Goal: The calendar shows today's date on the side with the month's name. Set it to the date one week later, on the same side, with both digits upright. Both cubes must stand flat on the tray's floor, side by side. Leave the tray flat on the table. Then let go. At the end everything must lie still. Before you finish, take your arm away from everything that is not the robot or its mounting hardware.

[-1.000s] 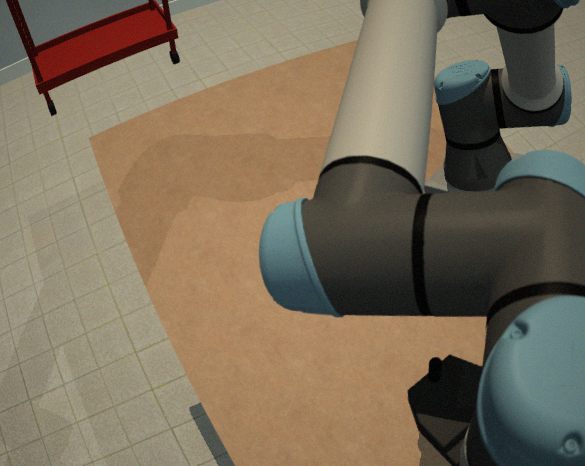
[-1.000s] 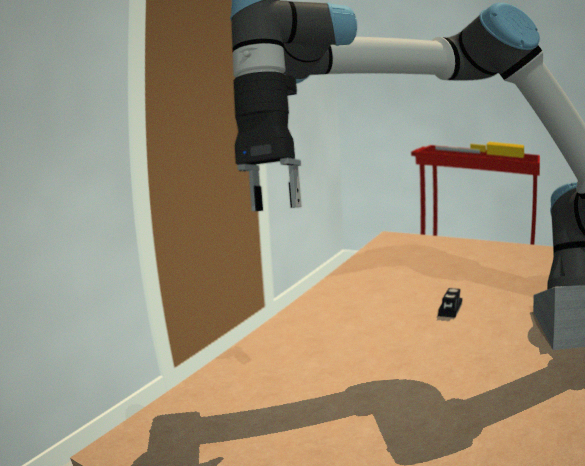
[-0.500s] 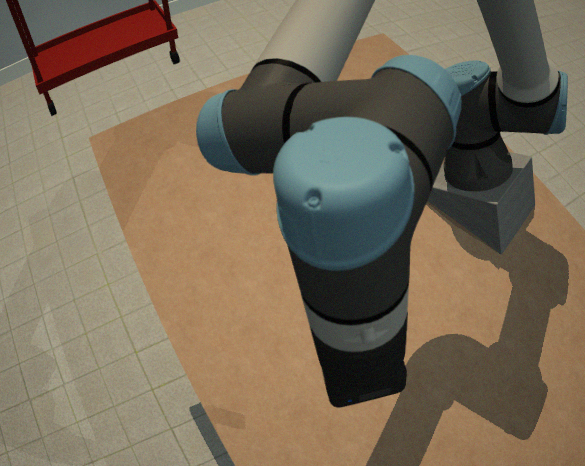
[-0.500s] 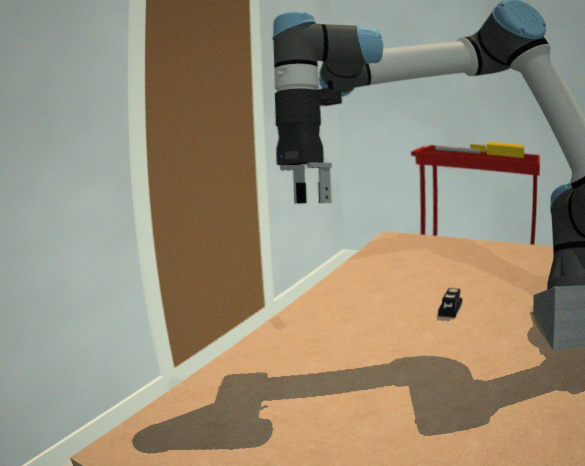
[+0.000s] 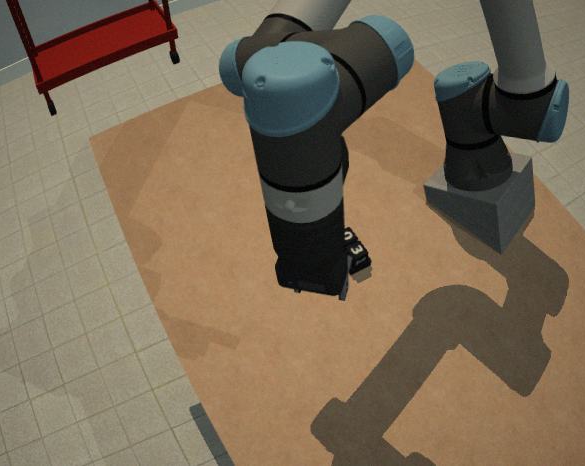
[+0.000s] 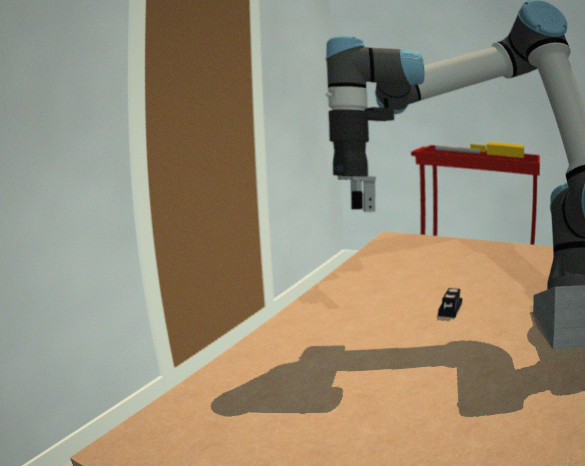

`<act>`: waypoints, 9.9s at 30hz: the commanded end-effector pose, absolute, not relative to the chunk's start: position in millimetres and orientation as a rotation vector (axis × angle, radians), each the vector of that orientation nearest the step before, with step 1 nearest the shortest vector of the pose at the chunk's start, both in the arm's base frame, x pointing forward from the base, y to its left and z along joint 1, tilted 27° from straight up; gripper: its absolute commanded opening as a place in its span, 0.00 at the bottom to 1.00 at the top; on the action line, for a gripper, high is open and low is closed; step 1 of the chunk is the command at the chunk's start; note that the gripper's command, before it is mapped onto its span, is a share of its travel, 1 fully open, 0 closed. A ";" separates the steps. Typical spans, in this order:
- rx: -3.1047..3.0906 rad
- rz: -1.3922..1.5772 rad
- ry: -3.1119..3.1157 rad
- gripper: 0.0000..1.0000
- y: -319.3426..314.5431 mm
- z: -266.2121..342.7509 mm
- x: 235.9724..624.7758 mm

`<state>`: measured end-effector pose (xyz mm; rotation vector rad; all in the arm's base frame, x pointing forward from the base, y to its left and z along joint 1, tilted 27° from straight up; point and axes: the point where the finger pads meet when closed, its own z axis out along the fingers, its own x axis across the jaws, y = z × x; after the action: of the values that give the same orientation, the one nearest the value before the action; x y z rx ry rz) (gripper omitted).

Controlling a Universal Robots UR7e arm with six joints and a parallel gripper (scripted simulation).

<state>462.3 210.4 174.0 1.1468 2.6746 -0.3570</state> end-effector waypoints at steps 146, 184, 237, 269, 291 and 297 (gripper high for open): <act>0.050 -0.665 2.933 0.90 4.8 89.7 309.6; 0.049 -0.665 2.933 0.90 3.8 87.9 309.9; 0.049 -0.665 2.933 0.90 -19.7 42.9 316.1; 0.049 -0.665 2.933 0.90 -19.7 42.9 316.1; 0.049 -0.665 2.933 0.90 -26.4 29.0 318.0; 0.049 -0.665 2.933 0.90 -30.0 21.5 319.0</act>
<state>318.3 -28.1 25.4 0.0491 2.9341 -0.6648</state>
